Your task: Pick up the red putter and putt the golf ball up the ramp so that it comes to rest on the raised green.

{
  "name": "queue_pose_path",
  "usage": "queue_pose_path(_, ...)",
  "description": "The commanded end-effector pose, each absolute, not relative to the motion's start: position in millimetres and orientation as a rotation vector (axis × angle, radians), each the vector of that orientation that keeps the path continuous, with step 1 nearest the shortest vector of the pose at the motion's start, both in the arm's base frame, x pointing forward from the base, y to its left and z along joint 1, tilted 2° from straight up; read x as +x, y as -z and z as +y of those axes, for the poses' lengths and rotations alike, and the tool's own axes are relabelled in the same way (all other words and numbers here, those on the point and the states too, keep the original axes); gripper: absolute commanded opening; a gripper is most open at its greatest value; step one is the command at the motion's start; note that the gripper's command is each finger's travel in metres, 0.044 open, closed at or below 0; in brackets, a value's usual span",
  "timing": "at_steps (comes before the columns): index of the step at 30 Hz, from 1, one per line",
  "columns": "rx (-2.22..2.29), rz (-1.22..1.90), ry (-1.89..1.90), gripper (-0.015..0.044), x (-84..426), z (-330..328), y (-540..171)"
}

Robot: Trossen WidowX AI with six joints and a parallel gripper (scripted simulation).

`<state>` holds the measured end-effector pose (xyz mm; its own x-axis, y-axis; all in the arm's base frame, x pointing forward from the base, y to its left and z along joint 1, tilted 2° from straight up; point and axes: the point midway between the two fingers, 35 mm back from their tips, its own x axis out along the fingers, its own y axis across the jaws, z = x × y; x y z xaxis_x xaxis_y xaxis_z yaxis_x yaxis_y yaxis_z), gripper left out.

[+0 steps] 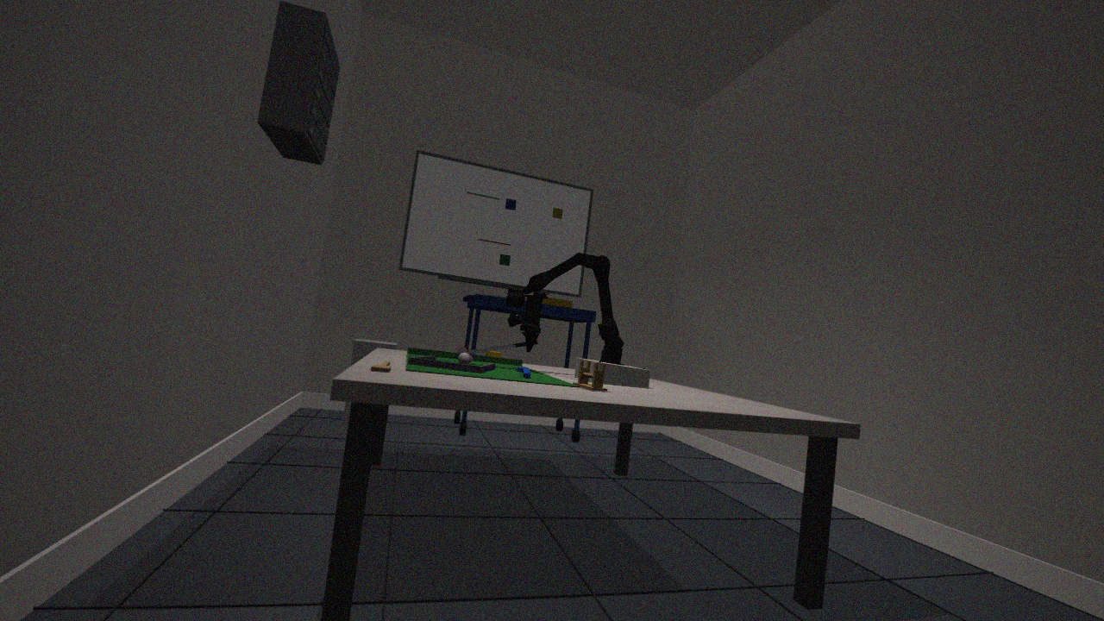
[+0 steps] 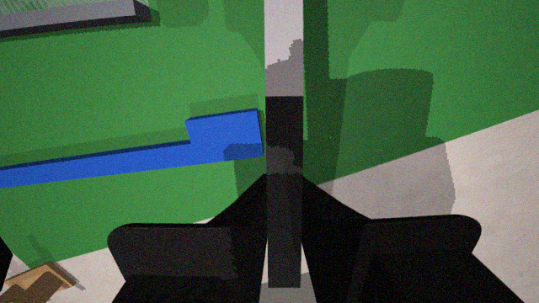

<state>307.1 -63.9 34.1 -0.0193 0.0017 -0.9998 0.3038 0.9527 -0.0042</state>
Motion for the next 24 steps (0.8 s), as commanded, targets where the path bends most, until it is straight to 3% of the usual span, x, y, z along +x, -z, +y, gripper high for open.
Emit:
queue_pose_path(1,0.252,1.570,0.255,0.0000,308,-61,-41)
queue_pose_path(11,0.252,1.570,0.255,0.0000,308,-61,-94)
queue_pose_path(24,0.249,1.575,0.251,0.0000,308,-61,-86)
